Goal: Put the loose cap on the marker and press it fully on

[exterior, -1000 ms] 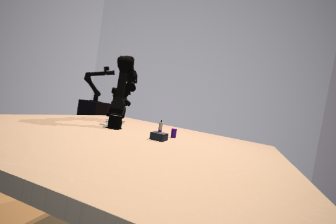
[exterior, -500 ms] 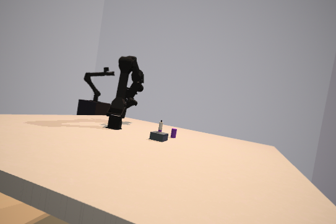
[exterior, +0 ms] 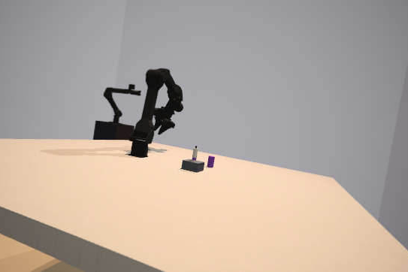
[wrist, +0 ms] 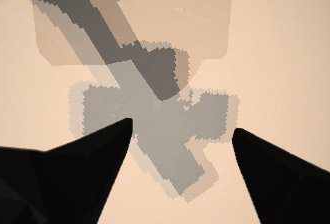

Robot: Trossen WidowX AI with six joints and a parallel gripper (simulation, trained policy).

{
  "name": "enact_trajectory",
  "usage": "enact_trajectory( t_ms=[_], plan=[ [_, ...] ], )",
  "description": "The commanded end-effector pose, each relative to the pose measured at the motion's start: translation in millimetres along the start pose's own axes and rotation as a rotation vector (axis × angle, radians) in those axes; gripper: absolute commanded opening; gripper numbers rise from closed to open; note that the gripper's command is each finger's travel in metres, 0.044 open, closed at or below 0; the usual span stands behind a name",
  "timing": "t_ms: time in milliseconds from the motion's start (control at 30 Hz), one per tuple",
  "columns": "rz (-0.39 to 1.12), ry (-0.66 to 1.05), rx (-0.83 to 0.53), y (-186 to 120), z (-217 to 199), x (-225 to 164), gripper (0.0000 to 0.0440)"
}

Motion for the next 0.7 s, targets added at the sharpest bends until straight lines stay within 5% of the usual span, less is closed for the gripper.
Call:
enact_trajectory(
  t_ms=[0, 667],
  plan=[
    [0.022, 0.020, 0.007, -7, 7, -11, 0.0322],
    [0.095, 0.139, 0.023, -32, 45, -55, 0.0323]
  ],
)
Point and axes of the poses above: the point midway between the two fingers, 35 mm back from their tips, its own y axis out along the fingers, its own z axis across the jaws, x = y × z, the point moved 7 cm from there along -y, back along the fingers, and after that the axes turned 8 degrees about y, right-handed, at the moved point
